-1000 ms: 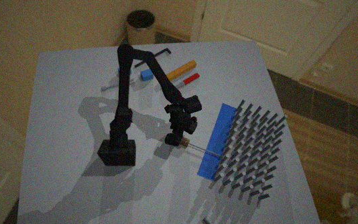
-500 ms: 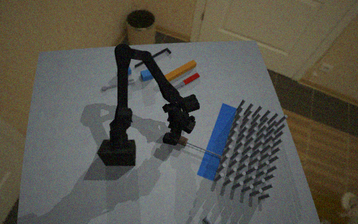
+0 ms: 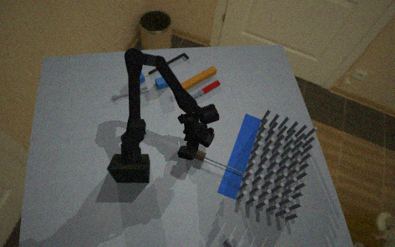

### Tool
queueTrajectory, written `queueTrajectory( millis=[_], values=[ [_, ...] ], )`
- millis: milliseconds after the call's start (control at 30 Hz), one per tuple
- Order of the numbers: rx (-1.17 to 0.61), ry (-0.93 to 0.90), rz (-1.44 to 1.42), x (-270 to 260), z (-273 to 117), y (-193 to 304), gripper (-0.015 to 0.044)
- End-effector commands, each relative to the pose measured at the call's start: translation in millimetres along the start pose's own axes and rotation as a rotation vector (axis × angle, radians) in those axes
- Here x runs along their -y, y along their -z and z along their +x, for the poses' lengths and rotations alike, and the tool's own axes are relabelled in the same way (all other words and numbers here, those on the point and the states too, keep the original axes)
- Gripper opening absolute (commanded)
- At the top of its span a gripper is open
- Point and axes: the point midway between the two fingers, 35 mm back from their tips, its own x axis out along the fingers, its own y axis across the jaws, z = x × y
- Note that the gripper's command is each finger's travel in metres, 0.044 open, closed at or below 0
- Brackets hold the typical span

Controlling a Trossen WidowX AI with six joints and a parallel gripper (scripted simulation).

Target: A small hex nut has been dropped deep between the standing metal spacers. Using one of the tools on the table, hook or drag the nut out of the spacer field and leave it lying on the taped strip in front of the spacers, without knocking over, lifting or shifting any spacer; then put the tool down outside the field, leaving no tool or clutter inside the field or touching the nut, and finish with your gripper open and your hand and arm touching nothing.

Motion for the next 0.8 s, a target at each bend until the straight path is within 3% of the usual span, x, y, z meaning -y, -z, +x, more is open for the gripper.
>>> queueTrajectory(
  millis=[0,767],
  values=[
    [0.007,-0.005,-0.005,-1.4,-4.5,-3.3,0.0000],
    [0.009,-0.006,-0.009,1.8,-23.8,5.9,0.0000]
  ],
)
